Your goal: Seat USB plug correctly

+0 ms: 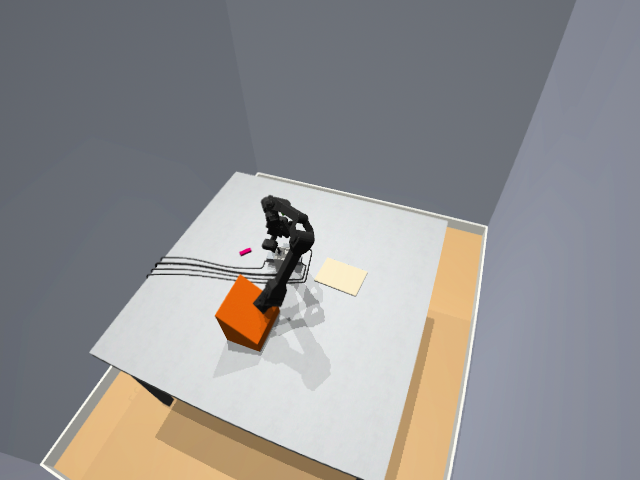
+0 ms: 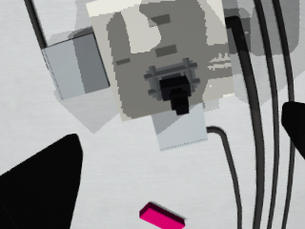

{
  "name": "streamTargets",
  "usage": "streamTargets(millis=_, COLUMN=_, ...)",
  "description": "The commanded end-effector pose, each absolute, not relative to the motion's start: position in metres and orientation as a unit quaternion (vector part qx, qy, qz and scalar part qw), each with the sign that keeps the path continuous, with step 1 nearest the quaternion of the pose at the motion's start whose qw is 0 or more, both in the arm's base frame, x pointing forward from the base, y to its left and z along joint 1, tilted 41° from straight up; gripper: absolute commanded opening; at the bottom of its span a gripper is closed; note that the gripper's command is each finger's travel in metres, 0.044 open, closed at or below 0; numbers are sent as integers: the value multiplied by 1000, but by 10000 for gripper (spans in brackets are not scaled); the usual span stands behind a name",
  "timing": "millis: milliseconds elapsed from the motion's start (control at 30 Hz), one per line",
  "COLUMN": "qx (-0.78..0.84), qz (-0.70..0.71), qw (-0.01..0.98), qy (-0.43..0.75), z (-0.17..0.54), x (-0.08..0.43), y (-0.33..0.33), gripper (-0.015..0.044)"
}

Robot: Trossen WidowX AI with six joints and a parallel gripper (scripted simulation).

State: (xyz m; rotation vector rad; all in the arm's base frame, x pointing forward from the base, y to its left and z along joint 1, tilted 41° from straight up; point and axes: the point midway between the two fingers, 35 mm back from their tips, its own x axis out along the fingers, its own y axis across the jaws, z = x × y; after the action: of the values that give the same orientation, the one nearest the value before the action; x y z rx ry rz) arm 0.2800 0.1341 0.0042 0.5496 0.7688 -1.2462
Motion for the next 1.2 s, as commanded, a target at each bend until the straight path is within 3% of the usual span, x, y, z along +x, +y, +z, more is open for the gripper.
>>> streamTargets(millis=0, qx=240, qz=-565, qw=709, qy=347, z=-2, x=279, y=128, gripper=440)
streamTargets(millis=1167, qx=240, qz=-565, qw=709, qy=347, z=-15, x=281, y=118, gripper=440)
